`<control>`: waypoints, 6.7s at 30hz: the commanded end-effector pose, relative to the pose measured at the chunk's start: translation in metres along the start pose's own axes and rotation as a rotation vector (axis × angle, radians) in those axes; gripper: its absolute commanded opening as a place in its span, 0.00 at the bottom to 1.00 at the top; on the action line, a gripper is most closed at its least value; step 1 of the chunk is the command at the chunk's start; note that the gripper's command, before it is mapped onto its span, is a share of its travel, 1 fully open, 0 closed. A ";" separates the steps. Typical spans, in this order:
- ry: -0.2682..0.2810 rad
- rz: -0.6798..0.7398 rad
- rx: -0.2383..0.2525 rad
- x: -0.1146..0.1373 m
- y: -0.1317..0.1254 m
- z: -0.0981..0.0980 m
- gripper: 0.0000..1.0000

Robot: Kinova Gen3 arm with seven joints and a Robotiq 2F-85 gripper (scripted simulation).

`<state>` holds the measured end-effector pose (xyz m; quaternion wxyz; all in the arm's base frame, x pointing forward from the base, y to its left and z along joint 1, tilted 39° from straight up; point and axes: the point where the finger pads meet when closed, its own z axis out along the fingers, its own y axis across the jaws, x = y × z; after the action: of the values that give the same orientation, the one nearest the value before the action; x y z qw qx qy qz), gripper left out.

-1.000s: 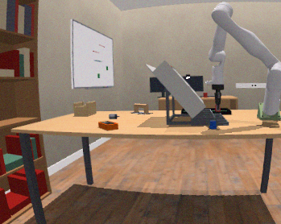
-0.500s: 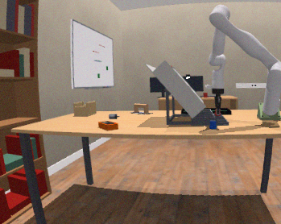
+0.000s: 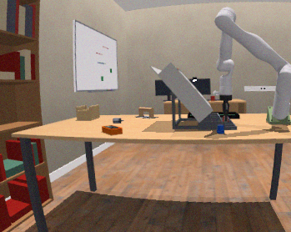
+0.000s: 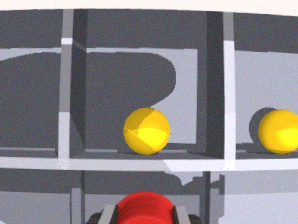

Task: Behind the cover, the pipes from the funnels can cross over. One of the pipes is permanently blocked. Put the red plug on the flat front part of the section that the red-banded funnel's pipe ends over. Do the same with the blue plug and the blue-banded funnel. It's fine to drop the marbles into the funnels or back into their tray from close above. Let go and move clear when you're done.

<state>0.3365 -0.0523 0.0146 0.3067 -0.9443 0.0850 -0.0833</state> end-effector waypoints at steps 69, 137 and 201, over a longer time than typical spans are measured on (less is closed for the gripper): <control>0.001 0.001 -0.001 0.000 0.001 0.000 0.42; -0.011 -0.005 0.035 0.000 0.001 -0.020 0.65; -0.012 -0.005 0.035 0.002 0.005 -0.127 0.65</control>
<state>0.3166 -0.1130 0.0933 0.3222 -0.9396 0.0794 -0.0834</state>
